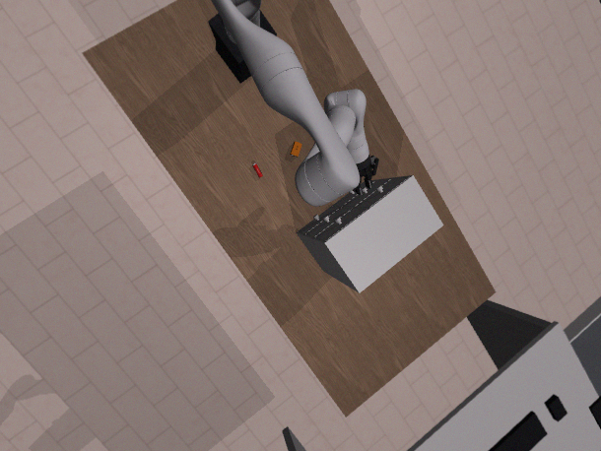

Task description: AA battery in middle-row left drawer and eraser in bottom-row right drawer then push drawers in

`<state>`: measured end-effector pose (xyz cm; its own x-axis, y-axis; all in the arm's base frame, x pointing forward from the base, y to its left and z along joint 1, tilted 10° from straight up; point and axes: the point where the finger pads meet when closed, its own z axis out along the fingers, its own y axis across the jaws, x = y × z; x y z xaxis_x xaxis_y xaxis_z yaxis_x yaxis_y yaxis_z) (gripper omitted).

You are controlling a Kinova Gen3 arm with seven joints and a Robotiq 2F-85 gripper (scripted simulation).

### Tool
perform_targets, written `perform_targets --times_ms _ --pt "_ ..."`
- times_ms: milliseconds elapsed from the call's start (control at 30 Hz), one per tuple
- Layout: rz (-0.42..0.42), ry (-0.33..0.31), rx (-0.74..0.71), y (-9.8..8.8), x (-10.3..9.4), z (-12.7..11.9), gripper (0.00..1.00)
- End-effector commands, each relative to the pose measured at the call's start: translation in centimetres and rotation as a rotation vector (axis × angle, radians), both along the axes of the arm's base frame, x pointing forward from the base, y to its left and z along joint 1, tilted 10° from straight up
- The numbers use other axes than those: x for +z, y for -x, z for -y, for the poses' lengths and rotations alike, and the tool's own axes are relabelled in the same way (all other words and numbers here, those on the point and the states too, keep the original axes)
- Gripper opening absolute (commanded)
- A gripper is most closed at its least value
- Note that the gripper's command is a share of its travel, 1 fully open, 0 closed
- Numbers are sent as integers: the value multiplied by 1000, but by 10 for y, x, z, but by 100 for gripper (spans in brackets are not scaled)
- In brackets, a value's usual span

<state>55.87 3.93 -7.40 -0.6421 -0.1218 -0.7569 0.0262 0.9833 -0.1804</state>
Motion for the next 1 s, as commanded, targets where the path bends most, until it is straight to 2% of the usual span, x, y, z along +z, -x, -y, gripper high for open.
perform_targets --times_ms 0,333,367,967 --pt "2 0 0 -1 1 0 33" --pt "2 0 0 -1 1 0 33" --pt "2 0 0 -1 1 0 13" --pt "2 0 0 -1 1 0 13"
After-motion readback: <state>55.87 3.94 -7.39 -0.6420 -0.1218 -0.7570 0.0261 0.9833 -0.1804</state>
